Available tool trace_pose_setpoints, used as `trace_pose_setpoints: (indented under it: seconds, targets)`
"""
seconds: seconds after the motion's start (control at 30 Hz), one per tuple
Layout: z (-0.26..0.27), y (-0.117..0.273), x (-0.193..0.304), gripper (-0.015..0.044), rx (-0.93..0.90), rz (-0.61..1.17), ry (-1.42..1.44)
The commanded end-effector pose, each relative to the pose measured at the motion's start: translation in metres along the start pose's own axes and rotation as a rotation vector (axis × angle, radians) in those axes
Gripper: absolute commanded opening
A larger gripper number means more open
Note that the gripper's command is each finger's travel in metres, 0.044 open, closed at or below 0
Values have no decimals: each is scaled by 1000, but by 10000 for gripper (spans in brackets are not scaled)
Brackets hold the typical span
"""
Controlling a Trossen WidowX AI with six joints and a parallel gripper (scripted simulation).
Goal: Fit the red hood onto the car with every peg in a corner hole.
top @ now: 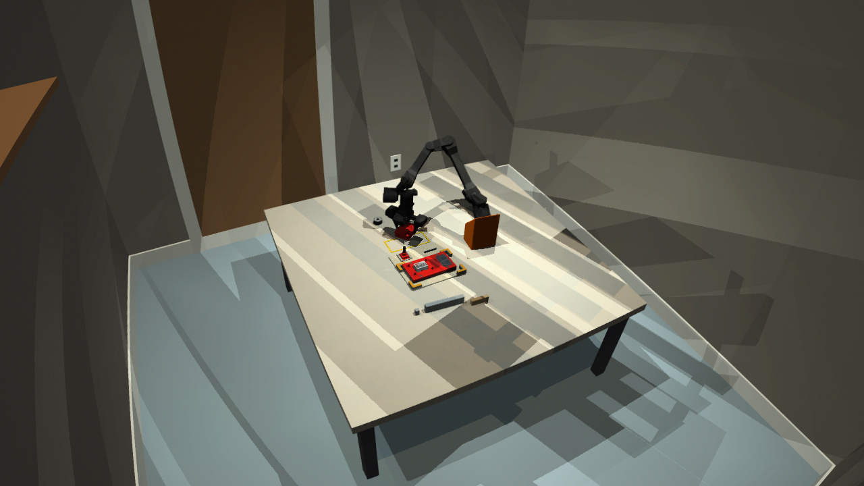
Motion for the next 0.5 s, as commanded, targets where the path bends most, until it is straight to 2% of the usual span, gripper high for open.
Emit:
trace_pose_setpoints:
  seconds: [0.0,0.4,0.47]
  targets:
    - [0,0,0,381,0,0,0]
    - [0,0,0,301,0,0,0]
    - [0,1,0,248,-1,0,1]
Point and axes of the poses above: the point midway between the two fingers, 35 mm back from their tips, its own y axis back along the fingers, its own z axis across the jaws, x = y × z, the point moved 10 cm from there along y, back along the fingers, and after that the axes turned 7 degrees about -y, right-handed, at the moved point
